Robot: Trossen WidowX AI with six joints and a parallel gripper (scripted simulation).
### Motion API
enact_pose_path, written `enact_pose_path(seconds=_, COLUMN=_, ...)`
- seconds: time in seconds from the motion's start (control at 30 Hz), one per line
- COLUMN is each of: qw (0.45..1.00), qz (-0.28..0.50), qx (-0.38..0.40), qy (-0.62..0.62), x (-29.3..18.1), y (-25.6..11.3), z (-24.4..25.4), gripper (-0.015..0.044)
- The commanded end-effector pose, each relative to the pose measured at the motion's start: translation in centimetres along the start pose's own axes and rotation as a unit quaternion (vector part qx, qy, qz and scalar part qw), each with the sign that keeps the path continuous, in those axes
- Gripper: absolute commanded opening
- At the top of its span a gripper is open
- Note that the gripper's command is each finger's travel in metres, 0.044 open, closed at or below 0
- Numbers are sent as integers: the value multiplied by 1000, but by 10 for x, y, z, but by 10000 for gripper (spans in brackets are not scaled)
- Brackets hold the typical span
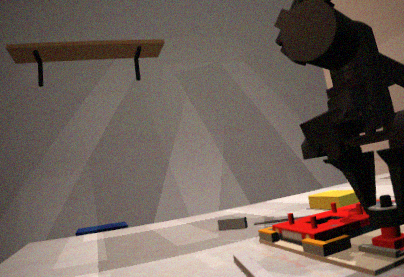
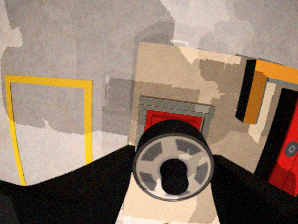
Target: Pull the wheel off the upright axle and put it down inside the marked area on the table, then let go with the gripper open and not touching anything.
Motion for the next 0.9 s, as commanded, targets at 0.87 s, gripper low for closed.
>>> enact_pose_path(seconds=0.87, qw=1000, qz=1, qx=1, qy=1, x=1, y=-10, z=0, gripper=0)
Point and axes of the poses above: the point midway between the two fingers, 35 mm back from their tips, its own y axis out along the fingers, its own z axis across the jaws, x = y × z, the point moved 6 cm from there along -y, back along the fingers, and after that the axes turned 12 degrees about -y, right-handed, at the moved point
